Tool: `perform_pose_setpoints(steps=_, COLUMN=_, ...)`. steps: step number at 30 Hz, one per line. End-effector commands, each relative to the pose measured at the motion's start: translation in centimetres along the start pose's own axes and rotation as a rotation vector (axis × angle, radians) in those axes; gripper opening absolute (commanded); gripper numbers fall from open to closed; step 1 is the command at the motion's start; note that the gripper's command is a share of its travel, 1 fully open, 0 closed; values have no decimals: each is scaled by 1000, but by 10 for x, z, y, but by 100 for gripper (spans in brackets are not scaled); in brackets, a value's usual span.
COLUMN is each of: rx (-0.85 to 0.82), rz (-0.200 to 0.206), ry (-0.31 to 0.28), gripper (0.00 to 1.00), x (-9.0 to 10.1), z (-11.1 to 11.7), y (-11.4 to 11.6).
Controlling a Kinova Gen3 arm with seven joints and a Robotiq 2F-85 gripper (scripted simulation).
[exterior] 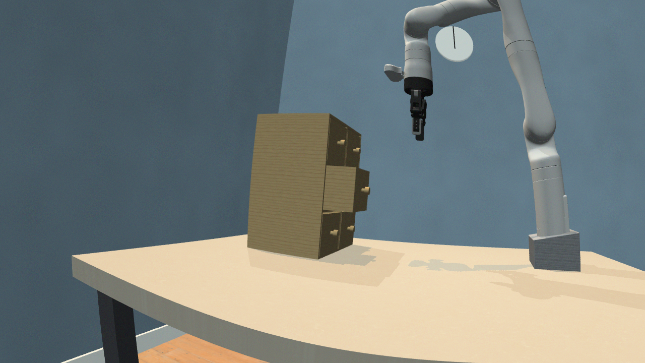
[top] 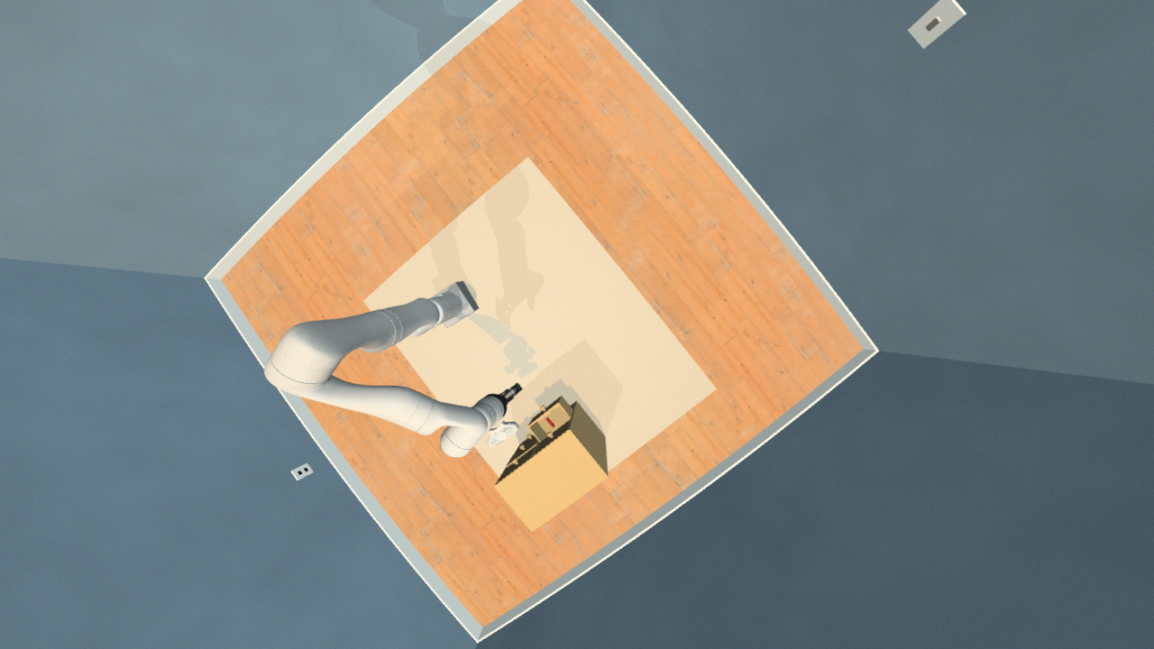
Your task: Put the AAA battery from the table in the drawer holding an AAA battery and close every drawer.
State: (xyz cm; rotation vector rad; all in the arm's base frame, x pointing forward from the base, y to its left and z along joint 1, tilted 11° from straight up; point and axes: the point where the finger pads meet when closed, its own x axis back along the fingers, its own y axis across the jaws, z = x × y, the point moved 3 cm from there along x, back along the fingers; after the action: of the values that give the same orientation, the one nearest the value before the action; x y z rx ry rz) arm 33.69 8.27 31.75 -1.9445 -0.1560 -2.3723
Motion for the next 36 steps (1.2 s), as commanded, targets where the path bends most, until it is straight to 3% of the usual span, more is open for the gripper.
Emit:
perform_pose_setpoints(steps=1, rx=-4, rz=3, ry=-5, gripper=100, x=0, z=0, y=1)
perform_pose_setpoints(steps=10, rx=-4, rz=4, ry=-5, gripper=100, x=3, z=-5, y=0)
perform_pose_setpoints(steps=23, rx=-2, rz=0, ry=-4, gripper=100, x=20, z=-32, y=-8)
perform_pose_setpoints(steps=36, rx=-3, rz=1, ry=-4, gripper=100, x=56, z=-92, y=-24)
